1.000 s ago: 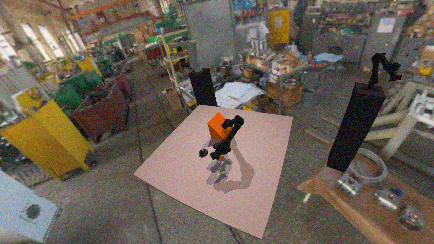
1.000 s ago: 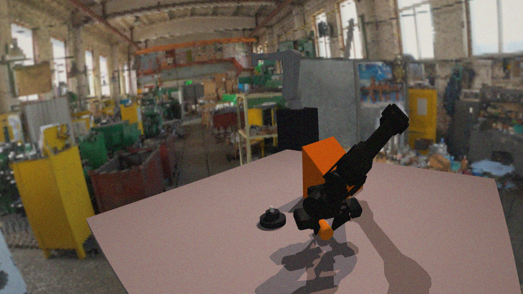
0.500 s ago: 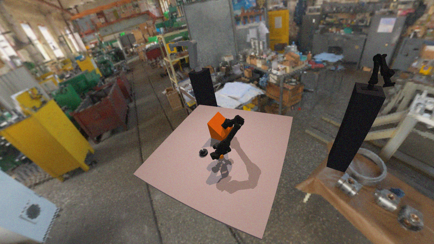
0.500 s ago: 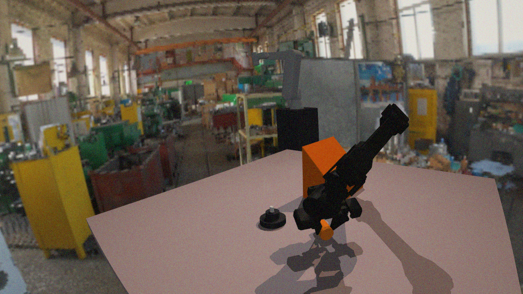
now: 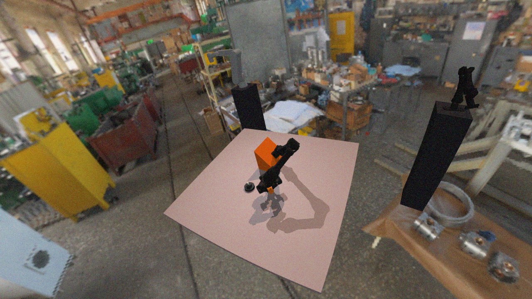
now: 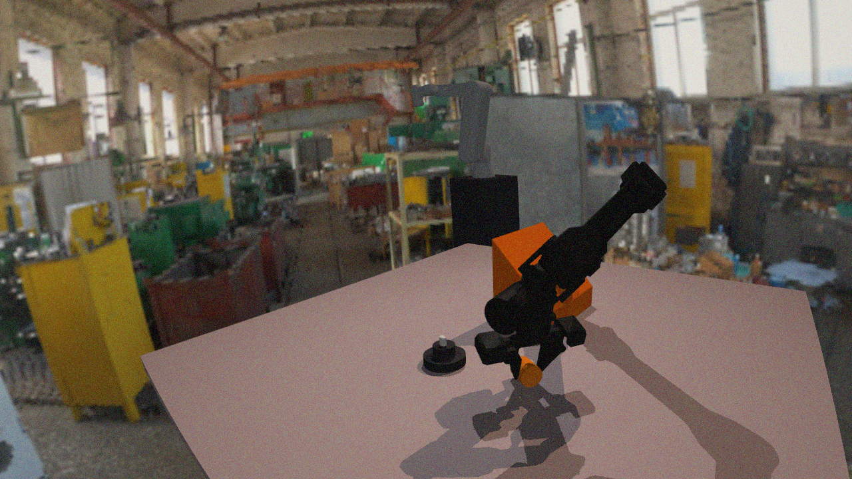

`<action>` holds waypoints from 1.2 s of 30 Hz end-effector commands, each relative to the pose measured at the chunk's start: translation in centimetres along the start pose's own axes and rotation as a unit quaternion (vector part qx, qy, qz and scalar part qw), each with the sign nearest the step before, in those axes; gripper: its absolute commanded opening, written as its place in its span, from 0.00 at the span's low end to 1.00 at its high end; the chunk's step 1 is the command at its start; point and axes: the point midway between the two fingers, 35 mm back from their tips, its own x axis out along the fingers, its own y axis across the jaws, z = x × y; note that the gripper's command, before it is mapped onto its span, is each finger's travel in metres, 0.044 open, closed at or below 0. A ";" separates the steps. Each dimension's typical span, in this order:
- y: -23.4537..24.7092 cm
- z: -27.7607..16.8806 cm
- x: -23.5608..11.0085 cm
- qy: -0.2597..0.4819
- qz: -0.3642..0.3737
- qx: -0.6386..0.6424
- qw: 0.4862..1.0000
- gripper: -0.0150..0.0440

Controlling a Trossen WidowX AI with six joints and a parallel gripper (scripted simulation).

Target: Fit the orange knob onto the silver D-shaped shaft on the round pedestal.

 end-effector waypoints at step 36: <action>0.0 4.0 -0.5 0.305 0.001 -0.002 0.952 0.56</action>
